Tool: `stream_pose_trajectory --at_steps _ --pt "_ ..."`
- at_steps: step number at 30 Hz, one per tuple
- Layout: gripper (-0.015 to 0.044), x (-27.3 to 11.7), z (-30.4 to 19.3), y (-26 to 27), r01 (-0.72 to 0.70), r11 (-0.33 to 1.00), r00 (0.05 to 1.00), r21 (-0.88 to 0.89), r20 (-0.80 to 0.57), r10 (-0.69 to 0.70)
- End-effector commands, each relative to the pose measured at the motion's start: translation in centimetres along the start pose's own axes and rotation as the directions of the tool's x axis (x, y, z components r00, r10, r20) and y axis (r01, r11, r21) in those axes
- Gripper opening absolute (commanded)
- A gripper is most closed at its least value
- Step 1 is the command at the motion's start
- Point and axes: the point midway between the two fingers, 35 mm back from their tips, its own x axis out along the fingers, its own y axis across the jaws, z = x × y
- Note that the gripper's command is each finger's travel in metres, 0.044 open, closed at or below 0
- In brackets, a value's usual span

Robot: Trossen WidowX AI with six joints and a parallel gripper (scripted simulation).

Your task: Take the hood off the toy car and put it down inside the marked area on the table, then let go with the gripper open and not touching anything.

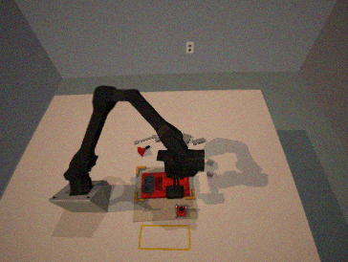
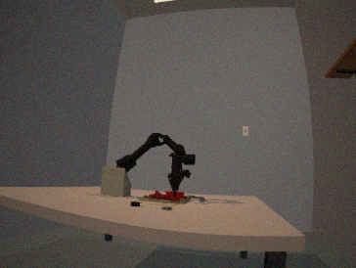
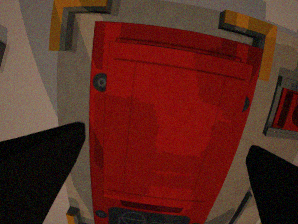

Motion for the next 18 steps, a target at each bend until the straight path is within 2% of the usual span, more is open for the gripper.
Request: stream_pose_trajectory --at_steps 1,18 --pt "0.0440 0.25 -0.23 0.00 -0.006 1.000 1.000 0.009 -0.004 0.006" --pt "0.0440 1.06 -0.22 0.00 -0.006 1.000 1.000 0.009 -0.004 0.006"
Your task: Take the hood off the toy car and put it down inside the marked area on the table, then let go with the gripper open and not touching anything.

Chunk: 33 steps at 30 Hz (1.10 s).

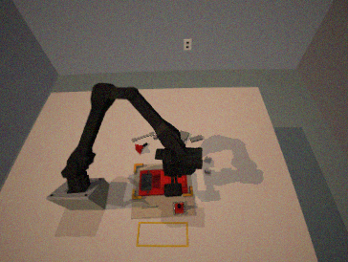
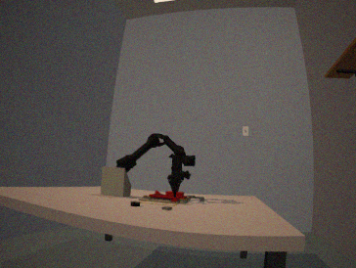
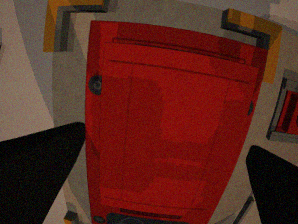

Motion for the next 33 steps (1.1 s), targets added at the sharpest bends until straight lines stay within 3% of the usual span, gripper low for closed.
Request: stream_pose_trajectory --at_steps 1,25,29,33 --pt "0.0440 0.4 -0.2 0.0 -0.006 1.000 1.000 0.008 -0.005 0.006" --pt "0.0440 1.5 -0.3 0.0 -0.006 1.000 1.000 0.008 -0.005 0.006" --pt "0.0335 1.2 0.0 0.0 -0.001 1.000 1.000 0.000 0.000 0.001" --pt "0.0308 1.2 0.0 0.0 -0.001 1.000 1.000 0.000 0.000 0.001"
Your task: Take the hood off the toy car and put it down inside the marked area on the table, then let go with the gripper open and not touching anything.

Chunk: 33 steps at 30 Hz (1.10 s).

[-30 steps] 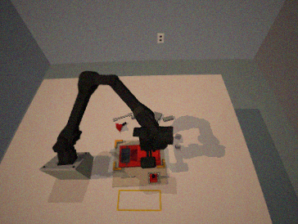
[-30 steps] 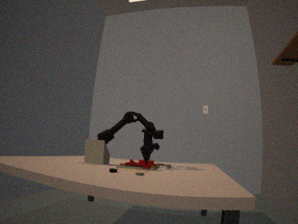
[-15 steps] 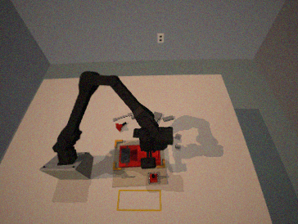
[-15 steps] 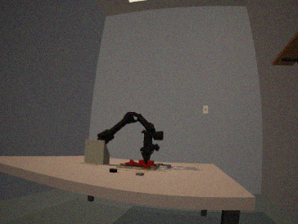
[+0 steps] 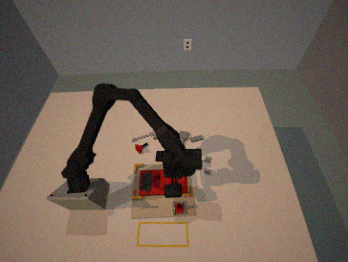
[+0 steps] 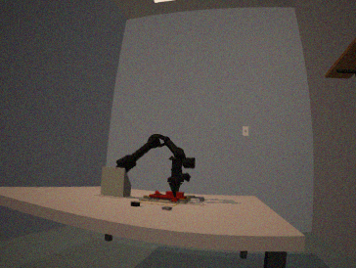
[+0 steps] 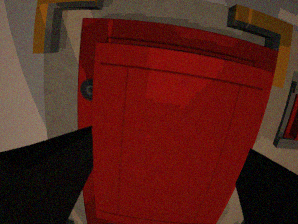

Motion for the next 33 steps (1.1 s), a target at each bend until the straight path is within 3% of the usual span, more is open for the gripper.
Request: stream_pose_trajectory --at_steps 1,5,16,33 --pt "0.0302 0.0 0.0 0.0 0.001 1.000 1.000 -0.001 0.000 -0.001" --pt "0.0275 0.0 0.0 0.0 0.001 1.000 1.000 -0.001 0.000 -0.001" --pt "0.0000 -0.6 0.0 0.0 0.001 1.000 1.000 -0.001 0.000 -0.001" --pt "0.0000 -1.7 0.1 0.0 0.001 1.000 1.000 0.000 0.000 -0.001"
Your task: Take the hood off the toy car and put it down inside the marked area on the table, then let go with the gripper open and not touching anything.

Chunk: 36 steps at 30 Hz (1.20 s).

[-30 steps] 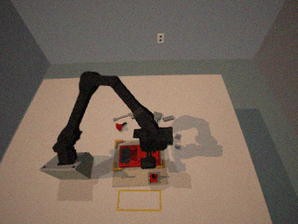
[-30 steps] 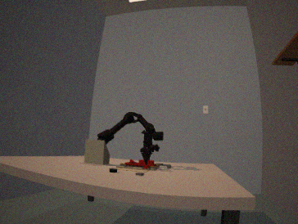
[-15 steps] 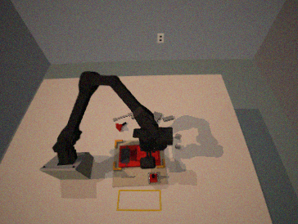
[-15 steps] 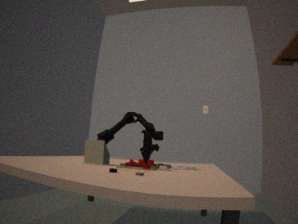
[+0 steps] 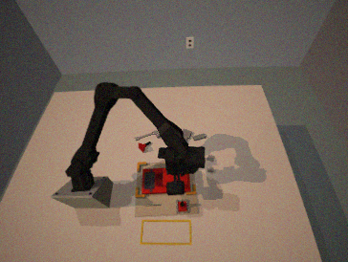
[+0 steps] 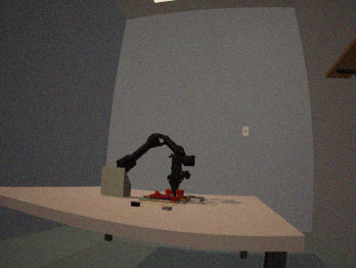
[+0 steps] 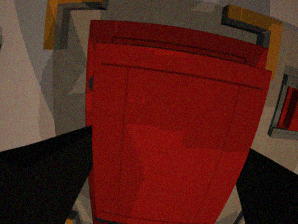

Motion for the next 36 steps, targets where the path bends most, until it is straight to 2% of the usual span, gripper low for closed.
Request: stream_pose_trajectory --at_steps 1,18,30,31,36 --pt "0.0000 -0.5 0.2 0.0 0.004 1.000 1.000 -0.006 0.005 -0.004" --pt "0.0000 -1.6 0.2 0.0 0.003 1.000 1.000 -0.006 0.005 -0.003" --pt "0.0000 -6.1 0.2 0.0 0.005 1.000 1.000 -0.005 0.005 -0.005" --pt "0.0000 -5.1 0.1 -0.3 0.000 1.000 1.000 0.006 0.003 0.000" --pt "0.0000 -5.4 0.1 -3.6 0.013 1.000 1.000 0.006 0.006 -0.013"
